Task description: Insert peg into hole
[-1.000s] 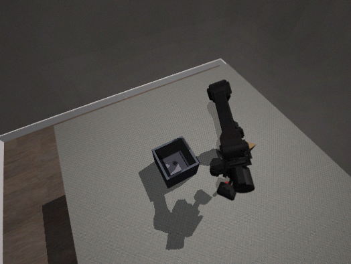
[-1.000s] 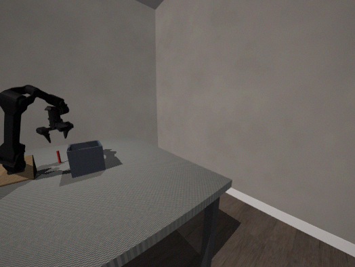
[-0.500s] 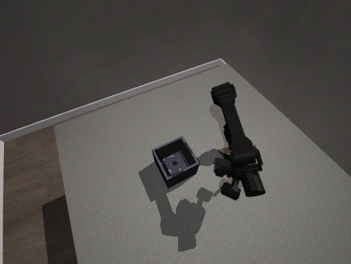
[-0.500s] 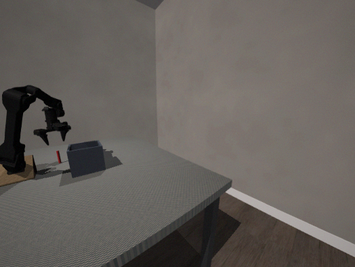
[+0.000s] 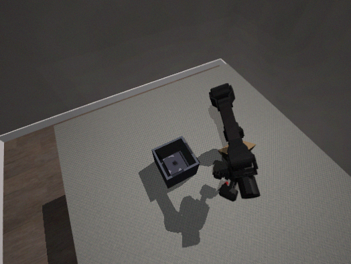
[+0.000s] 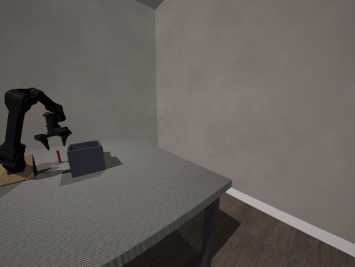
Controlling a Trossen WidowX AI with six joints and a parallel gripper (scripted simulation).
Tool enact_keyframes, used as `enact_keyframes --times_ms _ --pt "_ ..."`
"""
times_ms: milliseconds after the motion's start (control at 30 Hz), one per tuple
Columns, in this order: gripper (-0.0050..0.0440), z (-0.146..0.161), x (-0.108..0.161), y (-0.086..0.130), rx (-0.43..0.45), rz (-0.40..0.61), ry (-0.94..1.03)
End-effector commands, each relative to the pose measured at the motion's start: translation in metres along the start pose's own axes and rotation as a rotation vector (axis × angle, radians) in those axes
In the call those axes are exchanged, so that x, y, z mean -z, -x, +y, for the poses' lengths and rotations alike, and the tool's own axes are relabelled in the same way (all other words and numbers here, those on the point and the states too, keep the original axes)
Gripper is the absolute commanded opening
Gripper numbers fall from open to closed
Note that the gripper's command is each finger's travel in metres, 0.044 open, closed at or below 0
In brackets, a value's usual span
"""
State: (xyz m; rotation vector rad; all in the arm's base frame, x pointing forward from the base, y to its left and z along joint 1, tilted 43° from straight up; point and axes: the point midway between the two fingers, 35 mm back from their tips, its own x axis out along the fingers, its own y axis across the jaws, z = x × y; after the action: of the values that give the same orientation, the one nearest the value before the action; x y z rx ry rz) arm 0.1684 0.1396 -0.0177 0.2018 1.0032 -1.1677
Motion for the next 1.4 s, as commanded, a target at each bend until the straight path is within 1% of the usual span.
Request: enact_keyframes --times_ms 0,1033,1267,1367 --pt "0.044 0.0 -0.001 -0.006 0.002 -0.007 0.005" --pt "0.044 0.0 -0.001 -0.054 0.001 -0.007 0.005" --pt "0.044 -0.001 -0.001 -0.059 0.002 -0.008 0.005" --pt "0.0368 -0.001 -0.001 -0.059 0.002 -0.008 0.005"
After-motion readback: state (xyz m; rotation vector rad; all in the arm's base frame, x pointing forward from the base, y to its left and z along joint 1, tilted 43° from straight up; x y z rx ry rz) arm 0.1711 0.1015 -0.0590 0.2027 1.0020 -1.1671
